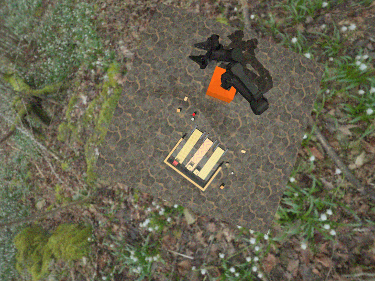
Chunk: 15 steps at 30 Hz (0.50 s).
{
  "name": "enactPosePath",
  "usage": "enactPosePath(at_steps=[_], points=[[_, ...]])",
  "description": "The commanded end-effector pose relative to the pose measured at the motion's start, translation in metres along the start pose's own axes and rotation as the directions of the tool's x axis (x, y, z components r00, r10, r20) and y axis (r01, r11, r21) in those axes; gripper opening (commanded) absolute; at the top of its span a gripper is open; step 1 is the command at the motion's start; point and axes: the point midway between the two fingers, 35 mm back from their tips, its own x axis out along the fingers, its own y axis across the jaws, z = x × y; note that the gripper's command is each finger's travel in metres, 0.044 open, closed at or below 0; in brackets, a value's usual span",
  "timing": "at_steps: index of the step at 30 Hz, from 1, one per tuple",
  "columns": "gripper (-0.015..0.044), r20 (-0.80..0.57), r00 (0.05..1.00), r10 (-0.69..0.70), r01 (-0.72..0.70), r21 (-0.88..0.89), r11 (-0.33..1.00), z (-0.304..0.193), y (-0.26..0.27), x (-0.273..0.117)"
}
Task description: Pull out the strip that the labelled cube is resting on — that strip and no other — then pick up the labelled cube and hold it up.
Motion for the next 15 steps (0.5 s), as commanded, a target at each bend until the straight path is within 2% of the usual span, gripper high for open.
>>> enactPosePath(at_steps=[1,8,15], points=[[0.04,-0.003,1.0,-0.002,0.002,-0.003,1.0,0.0,-0.001,0.001],[0.04,-0.138,0.986,-0.094,0.077,-0.126,0.989,-0.025,-0.028,0.028],[0.04,-0.293,0.929,-0.226,0.13,-0.313,0.941,-0.069,-0.068,0.049]])
